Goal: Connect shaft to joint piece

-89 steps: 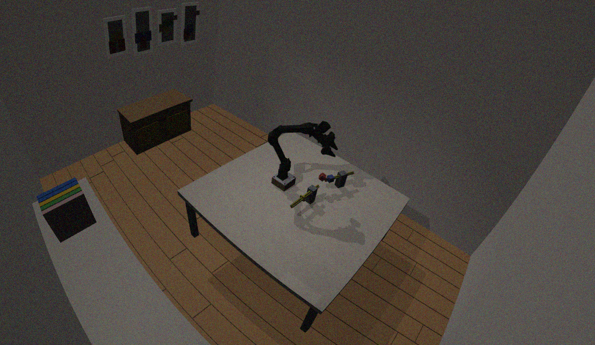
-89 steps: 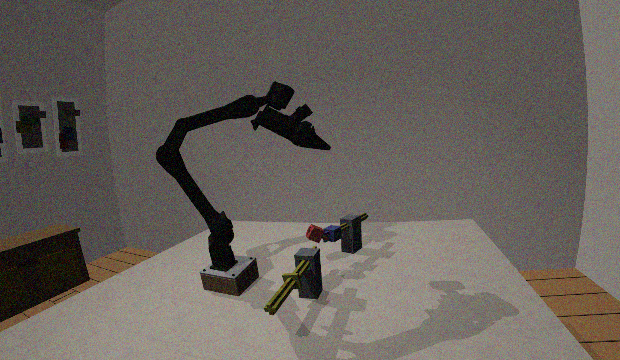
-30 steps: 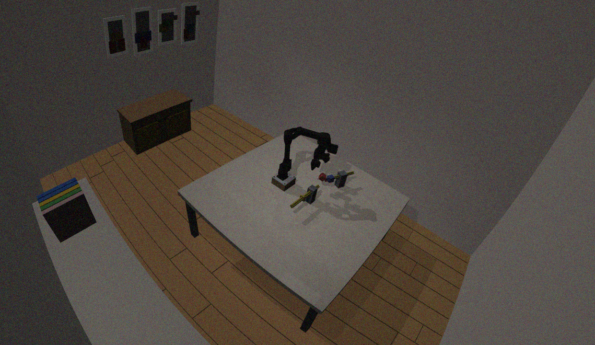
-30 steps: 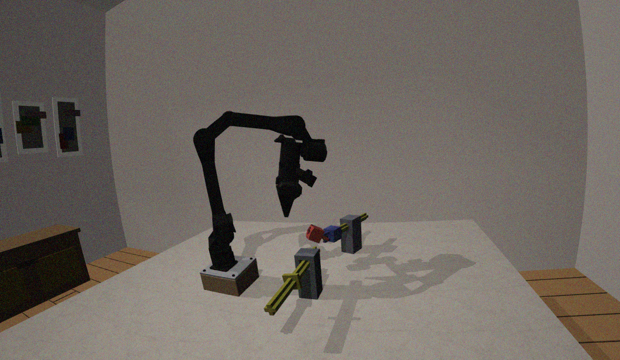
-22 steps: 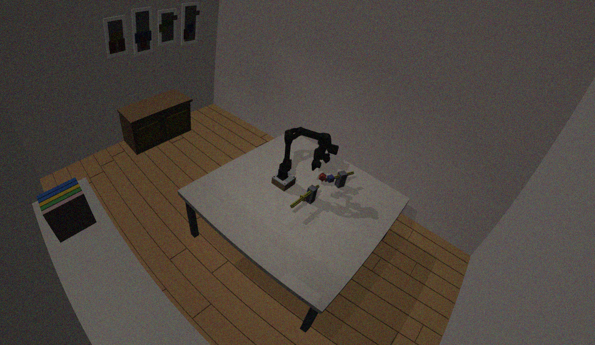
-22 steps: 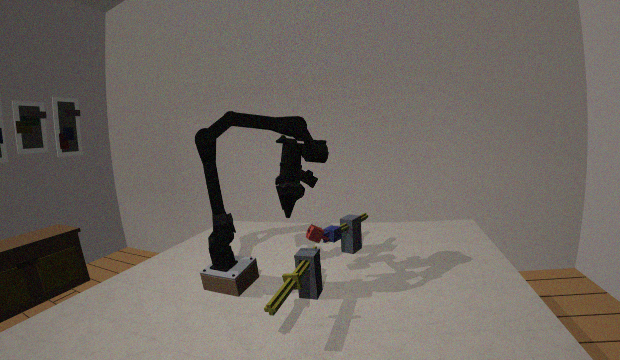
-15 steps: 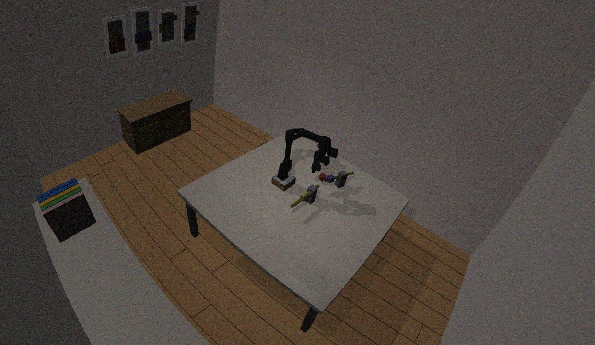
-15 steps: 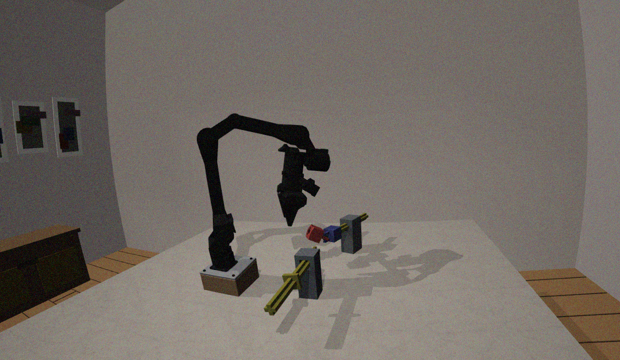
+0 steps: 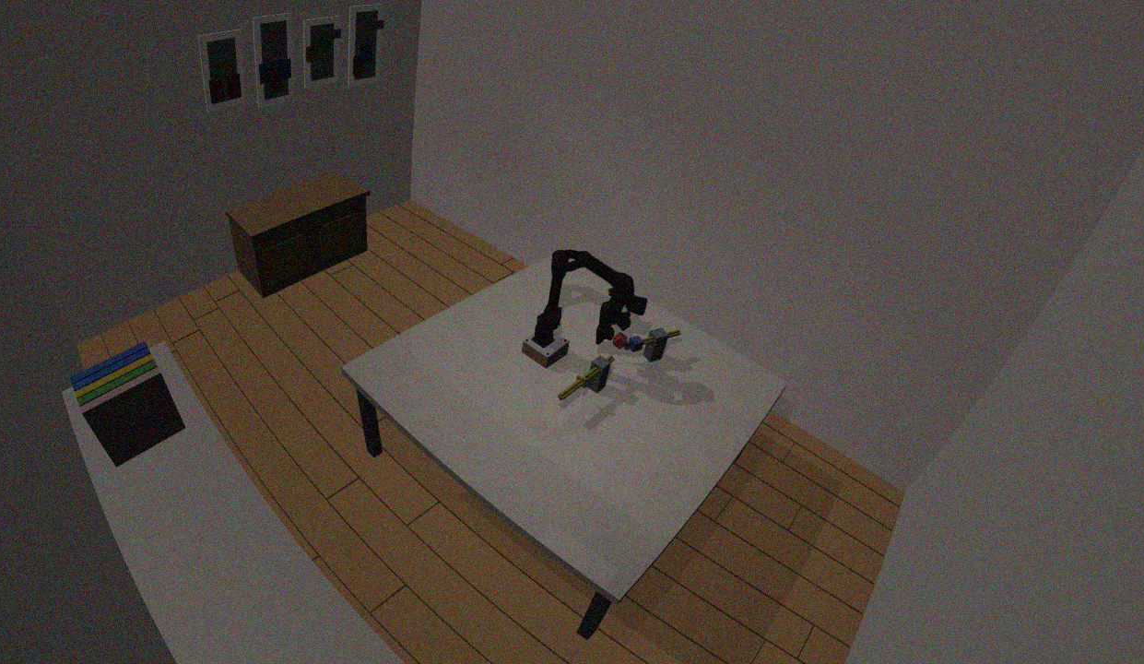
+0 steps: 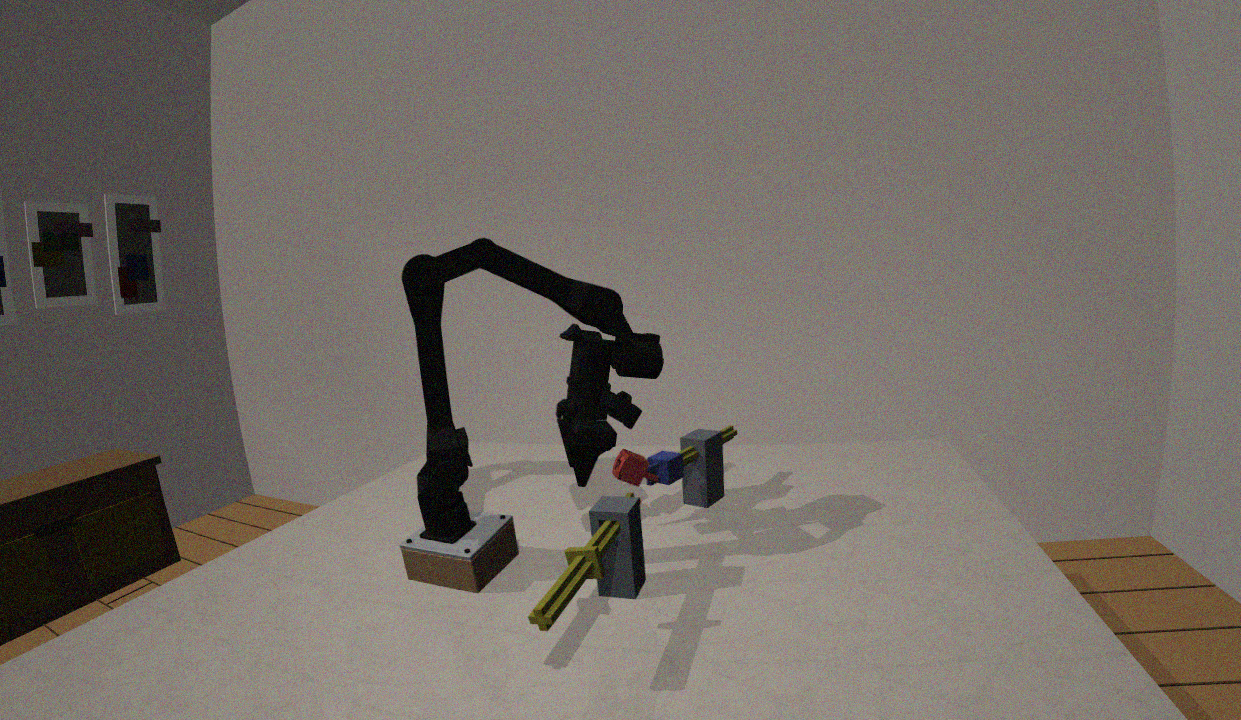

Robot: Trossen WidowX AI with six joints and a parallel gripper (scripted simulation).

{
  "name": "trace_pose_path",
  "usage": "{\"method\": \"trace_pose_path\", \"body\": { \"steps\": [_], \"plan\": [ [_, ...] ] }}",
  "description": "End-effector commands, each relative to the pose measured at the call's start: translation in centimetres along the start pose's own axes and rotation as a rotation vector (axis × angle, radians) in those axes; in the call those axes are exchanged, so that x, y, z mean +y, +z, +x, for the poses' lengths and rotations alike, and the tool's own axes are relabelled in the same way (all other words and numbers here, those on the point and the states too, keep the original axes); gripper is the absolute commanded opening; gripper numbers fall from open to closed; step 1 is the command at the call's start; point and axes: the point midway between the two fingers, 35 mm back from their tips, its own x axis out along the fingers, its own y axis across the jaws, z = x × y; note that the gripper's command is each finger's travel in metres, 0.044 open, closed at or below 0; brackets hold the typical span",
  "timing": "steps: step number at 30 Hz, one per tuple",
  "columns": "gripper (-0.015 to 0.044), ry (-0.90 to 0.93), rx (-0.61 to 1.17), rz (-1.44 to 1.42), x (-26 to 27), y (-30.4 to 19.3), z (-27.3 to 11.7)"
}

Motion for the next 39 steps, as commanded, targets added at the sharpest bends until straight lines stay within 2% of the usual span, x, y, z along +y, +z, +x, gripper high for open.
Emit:
{"method": "trace_pose_path", "body": {
  "steps": [1,19,39],
  "plan": [
    [0.0440,-0.004,-0.006,-0.004,0.0,0.8,0.0],
    [0.0440,-0.004,-0.012,-0.004,0.0,6.8,-1.3],
    [0.0440,-0.004,-0.012,-0.004,-0.1,6.9,1.4]
  ]
}}
